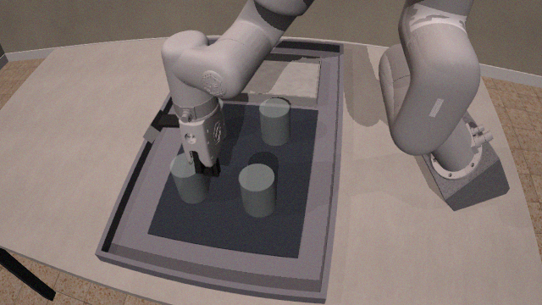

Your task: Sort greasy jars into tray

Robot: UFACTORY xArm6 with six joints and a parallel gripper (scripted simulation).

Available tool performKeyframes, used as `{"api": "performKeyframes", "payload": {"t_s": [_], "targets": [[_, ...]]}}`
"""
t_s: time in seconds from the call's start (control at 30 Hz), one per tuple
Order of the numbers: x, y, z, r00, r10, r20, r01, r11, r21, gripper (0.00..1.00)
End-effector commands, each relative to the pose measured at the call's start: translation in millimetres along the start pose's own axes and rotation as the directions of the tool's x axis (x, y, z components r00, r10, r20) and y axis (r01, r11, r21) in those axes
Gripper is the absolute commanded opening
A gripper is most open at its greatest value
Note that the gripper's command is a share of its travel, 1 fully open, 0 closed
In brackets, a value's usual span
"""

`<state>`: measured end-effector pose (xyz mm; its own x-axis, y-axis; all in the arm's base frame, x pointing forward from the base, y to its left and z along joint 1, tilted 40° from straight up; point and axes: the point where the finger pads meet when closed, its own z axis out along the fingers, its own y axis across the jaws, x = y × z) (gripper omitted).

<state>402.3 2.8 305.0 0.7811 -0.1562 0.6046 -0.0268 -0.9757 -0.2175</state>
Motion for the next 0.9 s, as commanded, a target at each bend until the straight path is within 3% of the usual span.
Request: {"api": "performKeyframes", "payload": {"t_s": [0.0, 0.87], "targets": [[1.8, -0.3, -1.0, 1.0, -0.001, -0.003, 0.001, 1.0, 0.0, 0.0], [4.7, -0.3, -1.0, 1.0, -0.001, -0.003, 0.001, 1.0, 0.0, 0.0]]}}
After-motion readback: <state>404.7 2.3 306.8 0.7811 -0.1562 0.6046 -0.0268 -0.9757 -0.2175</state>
